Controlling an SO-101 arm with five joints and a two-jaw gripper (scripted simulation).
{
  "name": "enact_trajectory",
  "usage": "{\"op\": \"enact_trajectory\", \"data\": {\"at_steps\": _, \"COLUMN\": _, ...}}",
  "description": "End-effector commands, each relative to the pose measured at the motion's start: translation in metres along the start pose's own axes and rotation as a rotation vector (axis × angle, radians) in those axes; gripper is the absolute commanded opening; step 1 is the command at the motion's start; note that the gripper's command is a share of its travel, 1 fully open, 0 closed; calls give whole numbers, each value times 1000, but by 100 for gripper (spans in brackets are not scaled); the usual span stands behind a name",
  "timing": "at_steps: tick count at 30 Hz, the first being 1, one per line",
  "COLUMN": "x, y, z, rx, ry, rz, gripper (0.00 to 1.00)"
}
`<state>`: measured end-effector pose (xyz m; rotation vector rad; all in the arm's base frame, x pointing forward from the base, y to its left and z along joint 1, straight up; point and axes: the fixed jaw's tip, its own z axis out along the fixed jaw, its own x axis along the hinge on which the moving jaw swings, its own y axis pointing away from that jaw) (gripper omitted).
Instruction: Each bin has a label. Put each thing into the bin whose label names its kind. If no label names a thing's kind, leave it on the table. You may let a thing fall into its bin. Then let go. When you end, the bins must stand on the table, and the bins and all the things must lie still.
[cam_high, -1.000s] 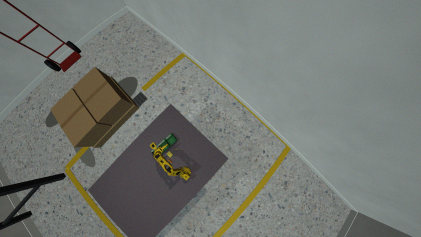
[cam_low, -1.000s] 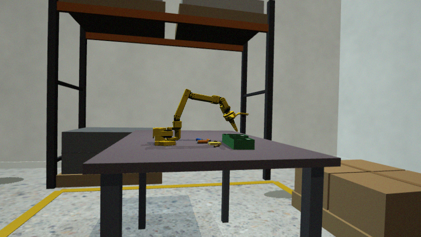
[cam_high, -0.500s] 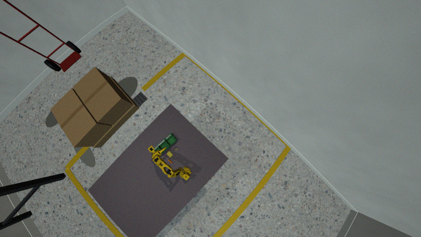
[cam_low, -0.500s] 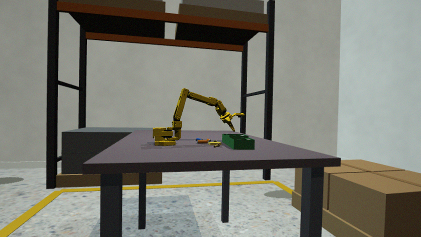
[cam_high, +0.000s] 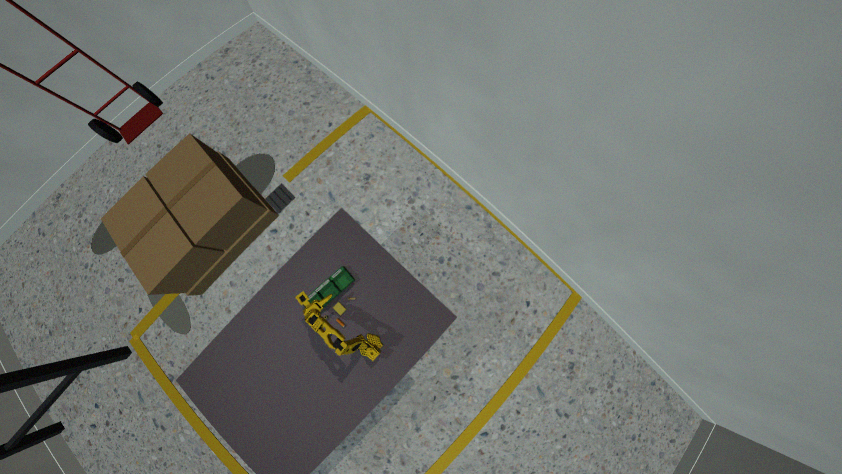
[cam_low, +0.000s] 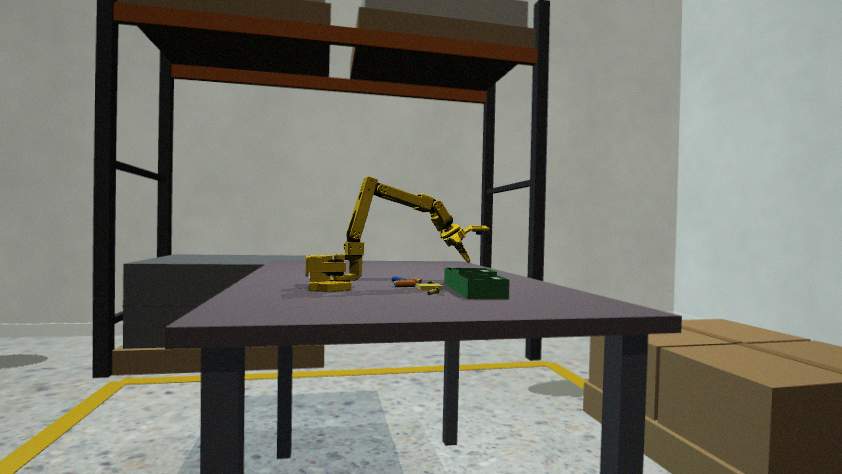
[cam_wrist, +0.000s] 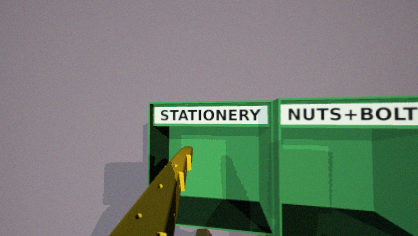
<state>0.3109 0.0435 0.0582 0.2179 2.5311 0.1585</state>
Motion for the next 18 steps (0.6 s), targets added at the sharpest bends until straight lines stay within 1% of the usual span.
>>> {"op": "enact_trajectory", "data": {"at_steps": 1, "x": -14, "y": 7, "z": -12, "rx": -27, "ry": -72, "rz": 0, "gripper": 100}}
{"op": "enact_trajectory", "data": {"at_steps": 18, "x": -15, "y": 7, "z": -11, "rx": -30, "ry": -80, "rz": -1, "gripper": 100}}
